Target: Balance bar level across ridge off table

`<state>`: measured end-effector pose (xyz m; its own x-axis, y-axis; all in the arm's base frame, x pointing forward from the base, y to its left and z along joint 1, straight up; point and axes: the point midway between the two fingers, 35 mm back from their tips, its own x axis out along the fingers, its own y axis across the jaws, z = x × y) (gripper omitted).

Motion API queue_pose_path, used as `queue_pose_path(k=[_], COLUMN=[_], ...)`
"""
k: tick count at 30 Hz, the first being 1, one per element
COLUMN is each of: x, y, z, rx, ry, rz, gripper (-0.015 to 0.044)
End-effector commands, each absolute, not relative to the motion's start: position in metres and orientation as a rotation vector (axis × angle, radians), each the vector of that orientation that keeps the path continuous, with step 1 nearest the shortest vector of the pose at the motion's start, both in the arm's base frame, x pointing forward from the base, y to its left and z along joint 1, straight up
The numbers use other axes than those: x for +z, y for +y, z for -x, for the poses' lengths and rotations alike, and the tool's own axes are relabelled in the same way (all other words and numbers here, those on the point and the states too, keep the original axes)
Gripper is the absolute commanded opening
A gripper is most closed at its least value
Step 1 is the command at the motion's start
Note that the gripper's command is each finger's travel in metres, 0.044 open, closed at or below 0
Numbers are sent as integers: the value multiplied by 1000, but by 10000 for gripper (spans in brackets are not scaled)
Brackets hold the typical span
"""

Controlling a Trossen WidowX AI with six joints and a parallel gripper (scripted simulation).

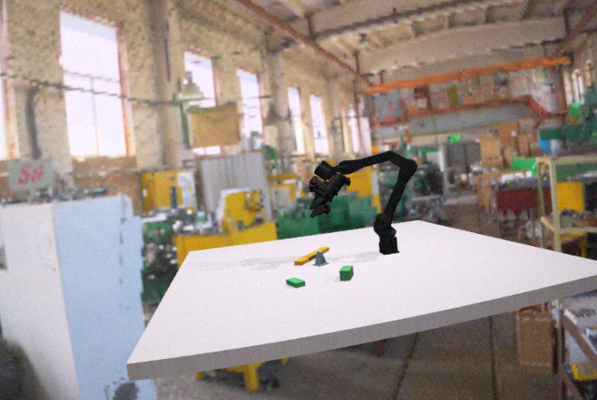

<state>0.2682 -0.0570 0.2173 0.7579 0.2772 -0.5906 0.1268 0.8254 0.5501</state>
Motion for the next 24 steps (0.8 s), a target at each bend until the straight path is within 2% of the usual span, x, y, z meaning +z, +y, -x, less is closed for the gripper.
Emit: queue_pose_path(k=[1, 24], x=[206, 157], y=[-65, -104], z=[-272, -280], rx=[83, 240], ry=[781, 1130], rz=[-499, 138], gripper=[315, 315])
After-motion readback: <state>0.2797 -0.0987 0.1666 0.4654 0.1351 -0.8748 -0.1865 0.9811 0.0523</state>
